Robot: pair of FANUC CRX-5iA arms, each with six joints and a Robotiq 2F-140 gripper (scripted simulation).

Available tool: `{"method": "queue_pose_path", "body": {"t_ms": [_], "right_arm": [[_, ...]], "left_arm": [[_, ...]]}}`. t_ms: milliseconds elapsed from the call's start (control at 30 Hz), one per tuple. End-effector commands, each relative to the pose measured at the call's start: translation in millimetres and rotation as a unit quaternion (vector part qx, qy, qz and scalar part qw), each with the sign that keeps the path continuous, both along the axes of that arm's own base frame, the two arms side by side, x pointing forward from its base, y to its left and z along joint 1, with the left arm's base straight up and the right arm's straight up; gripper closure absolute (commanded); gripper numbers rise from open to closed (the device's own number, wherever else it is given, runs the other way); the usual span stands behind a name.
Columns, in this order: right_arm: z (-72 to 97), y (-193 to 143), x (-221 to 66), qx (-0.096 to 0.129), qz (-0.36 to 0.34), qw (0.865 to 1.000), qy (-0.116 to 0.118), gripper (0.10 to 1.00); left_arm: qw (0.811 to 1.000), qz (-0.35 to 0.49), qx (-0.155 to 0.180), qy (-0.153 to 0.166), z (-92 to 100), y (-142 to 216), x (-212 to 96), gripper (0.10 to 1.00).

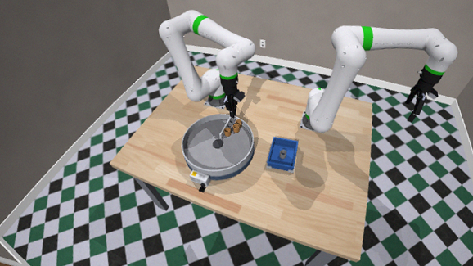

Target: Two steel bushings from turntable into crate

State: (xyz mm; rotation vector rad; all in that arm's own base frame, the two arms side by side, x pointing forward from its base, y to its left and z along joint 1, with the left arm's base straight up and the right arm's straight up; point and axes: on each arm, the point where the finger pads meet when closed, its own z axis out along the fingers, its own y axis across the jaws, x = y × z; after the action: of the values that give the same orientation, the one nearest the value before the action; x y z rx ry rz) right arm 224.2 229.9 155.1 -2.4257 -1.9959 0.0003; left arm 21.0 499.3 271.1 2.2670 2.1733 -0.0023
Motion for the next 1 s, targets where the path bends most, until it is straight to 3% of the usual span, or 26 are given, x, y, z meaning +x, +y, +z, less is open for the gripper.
{"method": "queue_pose_path", "body": {"t_ms": [0, 200, 367, 967], "right_arm": [[0.6, 0, 0, 0.0, 0.0, 1.0, -0.001, 0.914], [-1.1, 0, 0, 0.0, 0.0, 1.0, -0.001, 0.914], [-20.0, 0, 0, 0.0, 0.0, 1.0, -0.001, 0.914], [-21.7, 0, 0, 0.0, 0.0, 1.0, -0.001, 0.914]], "left_arm": [[1.0, 0.0, 0.001, 0.0, 0.9, 0, 0, 0.098], [1.0, 0.0, 0.001, 0.0, 0.9, 0, 0, 0.098], [1.0, 0.0, 0.001, 0.0, 0.9, 0, 0, 0.098], [1.0, 0.0, 0.001, 0.0, 0.9, 0, 0, 0.098]]}}
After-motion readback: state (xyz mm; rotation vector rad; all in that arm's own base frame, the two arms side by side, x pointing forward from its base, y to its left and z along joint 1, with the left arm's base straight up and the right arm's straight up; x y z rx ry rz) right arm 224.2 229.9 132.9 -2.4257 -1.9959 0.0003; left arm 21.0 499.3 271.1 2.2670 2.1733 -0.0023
